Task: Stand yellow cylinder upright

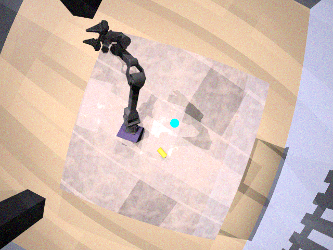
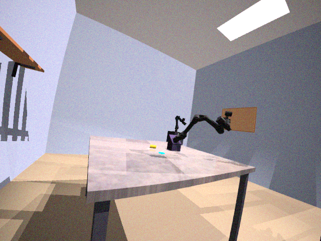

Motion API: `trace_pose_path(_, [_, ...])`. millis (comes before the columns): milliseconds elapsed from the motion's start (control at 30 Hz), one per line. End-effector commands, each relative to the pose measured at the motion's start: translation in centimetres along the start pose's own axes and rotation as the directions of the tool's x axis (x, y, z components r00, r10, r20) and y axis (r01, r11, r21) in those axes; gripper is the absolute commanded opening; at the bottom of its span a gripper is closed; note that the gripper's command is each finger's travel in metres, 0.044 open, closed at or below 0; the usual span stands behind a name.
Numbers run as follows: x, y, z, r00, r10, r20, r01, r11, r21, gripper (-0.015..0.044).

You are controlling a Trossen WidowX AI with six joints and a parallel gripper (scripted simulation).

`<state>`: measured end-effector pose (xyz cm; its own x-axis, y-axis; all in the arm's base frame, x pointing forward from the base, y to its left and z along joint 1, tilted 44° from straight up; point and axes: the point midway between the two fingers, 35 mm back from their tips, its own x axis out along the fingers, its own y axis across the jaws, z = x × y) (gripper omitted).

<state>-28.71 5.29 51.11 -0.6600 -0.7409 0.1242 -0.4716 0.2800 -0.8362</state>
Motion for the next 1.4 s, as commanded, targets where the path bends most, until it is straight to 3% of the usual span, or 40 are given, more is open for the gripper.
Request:
trace_pose_path(0, [0.0, 0.0, 0.0, 1.000, 0.000, -0.002, 0.000, 1.000, 0.003, 0.0374])
trace_pose_path(100, [-0.6, 0.0, -0.4, 0.999, -0.004, -0.034, 0.006, 0.999, 0.041, 0.0309])
trace_pose_path(400, [-7.7, 2.6, -5.4, 0.948, 0.071, -0.311, 0.020, 0.960, 0.278, 0.0309])
trace_pose_path(667, [-16.7, 4.9, -8.8, 0.808, 0.165, -0.565, 0.124, 0.891, 0.436, 0.0309])
trace_pose_path(1033, [-31.4, 6.6, -9.3, 0.477, 0.283, -0.832, 0.379, 0.788, 0.485, 0.0309])
trace_pose_path(1367, [-45.1, 6.5, -4.5, 0.078, 0.361, -0.929, 0.620, 0.712, 0.329, 0.0309])
